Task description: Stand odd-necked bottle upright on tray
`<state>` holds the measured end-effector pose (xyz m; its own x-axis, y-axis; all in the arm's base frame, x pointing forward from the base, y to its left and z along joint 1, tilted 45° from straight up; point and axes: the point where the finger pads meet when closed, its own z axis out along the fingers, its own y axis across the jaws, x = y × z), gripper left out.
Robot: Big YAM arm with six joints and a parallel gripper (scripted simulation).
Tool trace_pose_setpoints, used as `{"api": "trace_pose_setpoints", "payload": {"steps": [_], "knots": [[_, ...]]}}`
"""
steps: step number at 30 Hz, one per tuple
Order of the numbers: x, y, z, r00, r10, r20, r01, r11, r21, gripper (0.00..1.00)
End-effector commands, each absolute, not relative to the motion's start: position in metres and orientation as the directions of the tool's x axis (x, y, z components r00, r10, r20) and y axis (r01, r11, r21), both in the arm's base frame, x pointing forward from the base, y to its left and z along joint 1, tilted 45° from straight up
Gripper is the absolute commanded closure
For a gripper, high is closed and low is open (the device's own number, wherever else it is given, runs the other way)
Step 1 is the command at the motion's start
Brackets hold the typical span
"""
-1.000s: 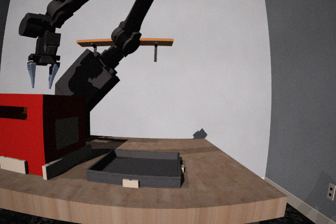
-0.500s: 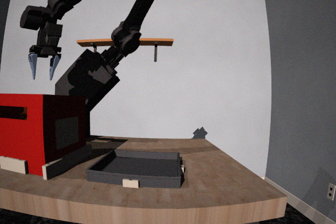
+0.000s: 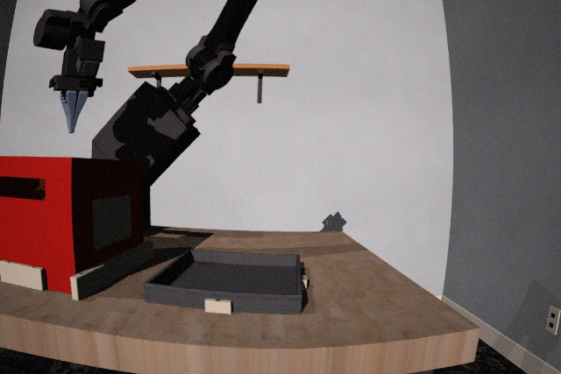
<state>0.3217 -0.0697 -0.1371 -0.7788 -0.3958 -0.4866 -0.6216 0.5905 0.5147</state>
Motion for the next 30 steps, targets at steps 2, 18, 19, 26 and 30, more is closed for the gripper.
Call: {"api": "trace_pose_setpoints", "payload": {"steps": [2, 18, 19, 26, 30], "knots": [[0.338, -0.084, -0.127, -0.761, -0.406, -0.506, -0.639, 0.604, 0.477, 1.00], [0.338, -0.084, -0.127, -0.761, -0.406, -0.506, -0.639, 0.604, 0.477, 1.00], [0.338, -0.084, -0.127, -0.761, -0.406, -0.506, -0.639, 0.604, 0.477, 1.00], [0.337, -0.044, -0.103, -0.766, -0.407, -0.497, -0.636, 0.595, 0.492, 1.00], [0.340, -0.017, -0.077, -0.766, -0.406, -0.499, -0.636, 0.593, 0.494, 1.00]]}}
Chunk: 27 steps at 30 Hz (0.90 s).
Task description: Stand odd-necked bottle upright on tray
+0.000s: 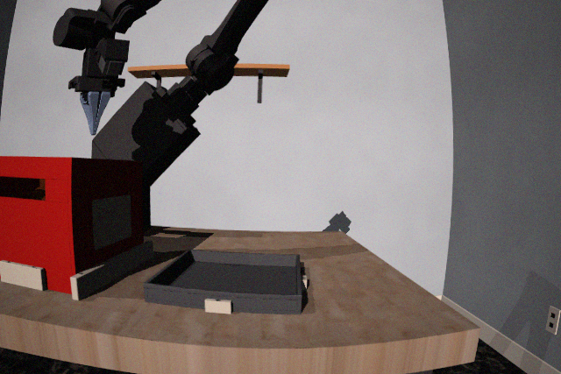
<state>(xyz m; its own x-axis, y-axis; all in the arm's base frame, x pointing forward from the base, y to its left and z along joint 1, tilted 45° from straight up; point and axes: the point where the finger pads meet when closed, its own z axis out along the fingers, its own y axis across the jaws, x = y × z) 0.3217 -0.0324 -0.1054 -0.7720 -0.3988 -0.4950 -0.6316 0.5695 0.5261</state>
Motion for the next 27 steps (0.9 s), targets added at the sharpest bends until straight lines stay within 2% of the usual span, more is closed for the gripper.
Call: {"api": "trace_pose_setpoints", "payload": {"steps": [1, 3, 4, 27], "knots": [[0.340, -0.008, -0.069, -0.765, -0.405, -0.500, -0.637, 0.591, 0.495, 1.00], [0.339, -0.003, -0.064, -0.766, -0.408, -0.498, -0.637, 0.592, 0.494, 1.00], [0.339, -0.003, -0.065, -0.766, -0.409, -0.497, -0.637, 0.592, 0.494, 0.39], [0.339, -0.005, -0.072, -0.775, -0.401, -0.488, -0.626, 0.591, 0.509, 0.39]]}}
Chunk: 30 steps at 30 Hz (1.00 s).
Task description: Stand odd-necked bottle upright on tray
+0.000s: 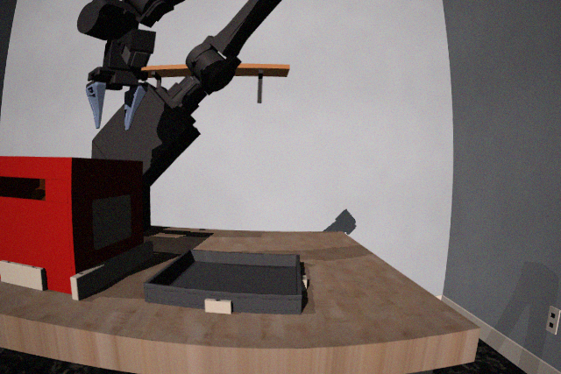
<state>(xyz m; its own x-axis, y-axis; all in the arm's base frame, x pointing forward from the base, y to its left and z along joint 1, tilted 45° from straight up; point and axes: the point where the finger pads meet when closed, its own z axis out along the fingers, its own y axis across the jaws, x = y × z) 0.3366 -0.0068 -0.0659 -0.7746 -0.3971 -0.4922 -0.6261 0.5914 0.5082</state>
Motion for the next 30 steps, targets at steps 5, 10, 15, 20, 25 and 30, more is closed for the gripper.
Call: {"api": "trace_pose_setpoints", "payload": {"steps": [5, 10, 15, 20, 25, 30], "knots": [[0.3387, -0.0049, -0.0722, -0.775, -0.401, -0.488, -0.626, 0.591, 0.509, 0.39], [0.3387, -0.0049, -0.0722, -0.775, -0.401, -0.488, -0.626, 0.591, 0.509, 0.39], [0.3381, -0.0036, -0.0725, -0.776, -0.402, -0.487, -0.626, 0.589, 0.511, 0.39], [0.3349, 0.0001, -0.0741, -0.779, -0.402, -0.482, -0.623, 0.587, 0.518, 0.39], [0.3379, 0.0002, -0.0746, -0.776, -0.403, -0.485, -0.626, 0.588, 0.513, 0.39], [0.3361, 0.0042, -0.0777, -0.778, -0.401, -0.483, -0.623, 0.586, 0.517, 0.39]]}}
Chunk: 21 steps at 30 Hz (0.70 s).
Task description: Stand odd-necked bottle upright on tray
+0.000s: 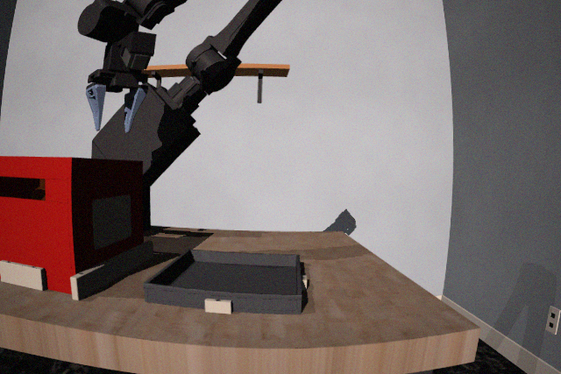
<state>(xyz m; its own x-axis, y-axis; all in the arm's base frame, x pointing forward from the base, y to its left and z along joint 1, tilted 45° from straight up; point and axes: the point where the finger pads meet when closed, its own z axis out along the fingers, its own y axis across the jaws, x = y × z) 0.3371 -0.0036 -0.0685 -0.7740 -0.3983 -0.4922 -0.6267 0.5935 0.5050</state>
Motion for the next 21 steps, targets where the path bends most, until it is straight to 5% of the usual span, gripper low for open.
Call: {"api": "trace_pose_setpoints", "payload": {"steps": [1, 21], "knots": [[0.336, 0.005, -0.078, -0.778, -0.401, -0.484, -0.624, 0.586, 0.517, 0.39], [0.338, 0.022, -0.095, -0.778, -0.401, -0.483, -0.623, 0.586, 0.518, 0.39]]}}
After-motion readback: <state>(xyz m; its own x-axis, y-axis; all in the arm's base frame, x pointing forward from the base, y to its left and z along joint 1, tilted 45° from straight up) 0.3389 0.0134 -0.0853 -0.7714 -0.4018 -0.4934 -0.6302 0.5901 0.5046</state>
